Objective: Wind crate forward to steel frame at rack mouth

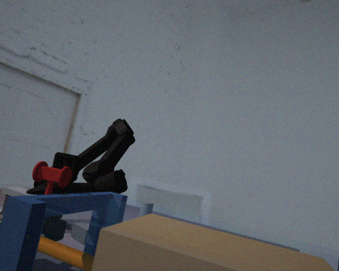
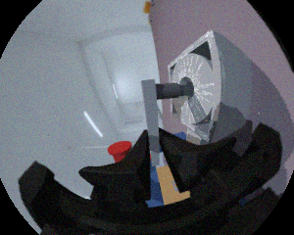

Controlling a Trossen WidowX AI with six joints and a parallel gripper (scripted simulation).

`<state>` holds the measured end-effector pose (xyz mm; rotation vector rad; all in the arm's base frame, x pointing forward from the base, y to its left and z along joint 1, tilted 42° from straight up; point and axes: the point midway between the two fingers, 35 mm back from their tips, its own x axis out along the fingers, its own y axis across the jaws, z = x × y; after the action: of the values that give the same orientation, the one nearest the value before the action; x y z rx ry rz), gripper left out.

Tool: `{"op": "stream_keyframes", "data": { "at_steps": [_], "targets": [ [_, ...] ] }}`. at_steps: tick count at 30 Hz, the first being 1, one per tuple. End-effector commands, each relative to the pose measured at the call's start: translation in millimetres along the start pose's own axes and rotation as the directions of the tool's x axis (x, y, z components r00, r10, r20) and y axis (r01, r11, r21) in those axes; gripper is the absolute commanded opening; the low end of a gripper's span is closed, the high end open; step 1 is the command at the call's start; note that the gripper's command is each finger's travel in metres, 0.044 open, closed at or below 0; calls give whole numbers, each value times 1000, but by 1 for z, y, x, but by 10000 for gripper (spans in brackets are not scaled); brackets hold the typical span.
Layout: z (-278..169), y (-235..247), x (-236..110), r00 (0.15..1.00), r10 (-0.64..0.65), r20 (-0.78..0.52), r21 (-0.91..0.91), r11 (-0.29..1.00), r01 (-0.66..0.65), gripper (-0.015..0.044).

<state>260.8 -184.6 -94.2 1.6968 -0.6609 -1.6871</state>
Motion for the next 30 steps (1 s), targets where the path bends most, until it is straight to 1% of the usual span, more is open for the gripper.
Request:
{"op": "stream_keyframes", "data": {
  "at_steps": [1, 7, 30],
  "targets": [
    [0, 1, 0, 1000, 4, 3, 0, 1000, -4, 79],
    [0, 1, 0, 1000, 4, 3, 0, 1000, -4, 236],
    [0, 1, 0, 1000, 4, 3, 0, 1000, -4, 240]
  ]
}}
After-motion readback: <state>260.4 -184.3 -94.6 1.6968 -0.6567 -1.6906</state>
